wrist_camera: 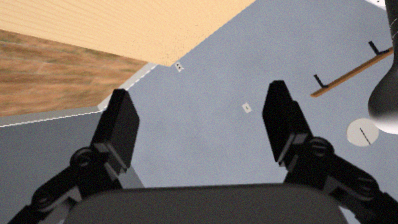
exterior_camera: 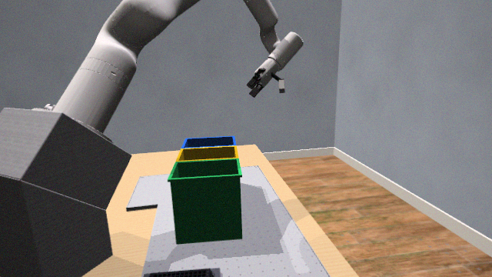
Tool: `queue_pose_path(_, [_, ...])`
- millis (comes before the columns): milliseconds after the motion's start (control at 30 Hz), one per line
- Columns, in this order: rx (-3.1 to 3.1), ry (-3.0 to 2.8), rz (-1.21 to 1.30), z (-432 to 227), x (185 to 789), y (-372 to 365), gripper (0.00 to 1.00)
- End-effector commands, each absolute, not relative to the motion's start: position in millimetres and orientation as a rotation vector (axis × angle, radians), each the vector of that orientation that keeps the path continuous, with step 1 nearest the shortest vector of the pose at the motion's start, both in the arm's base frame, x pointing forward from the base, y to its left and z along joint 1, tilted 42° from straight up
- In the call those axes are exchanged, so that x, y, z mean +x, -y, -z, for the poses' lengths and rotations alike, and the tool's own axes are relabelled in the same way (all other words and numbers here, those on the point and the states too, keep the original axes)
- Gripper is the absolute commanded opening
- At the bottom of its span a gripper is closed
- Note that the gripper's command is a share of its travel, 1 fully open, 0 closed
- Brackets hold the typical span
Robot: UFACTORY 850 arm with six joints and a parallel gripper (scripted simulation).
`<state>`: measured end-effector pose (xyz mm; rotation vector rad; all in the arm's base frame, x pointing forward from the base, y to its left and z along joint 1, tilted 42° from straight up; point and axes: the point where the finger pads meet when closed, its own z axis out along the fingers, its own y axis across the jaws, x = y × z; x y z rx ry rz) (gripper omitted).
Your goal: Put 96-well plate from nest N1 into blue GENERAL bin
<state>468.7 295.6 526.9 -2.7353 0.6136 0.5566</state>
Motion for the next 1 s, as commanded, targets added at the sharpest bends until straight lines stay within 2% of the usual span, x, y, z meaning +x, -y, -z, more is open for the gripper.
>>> queue_pose_path(0, [-2.730, -0.606, -0.556, -517, 479, -287, 1.00])
queue_pose_path(967, [-2.582, -0.455, -0.510, -441, 535, -213, 1.00])
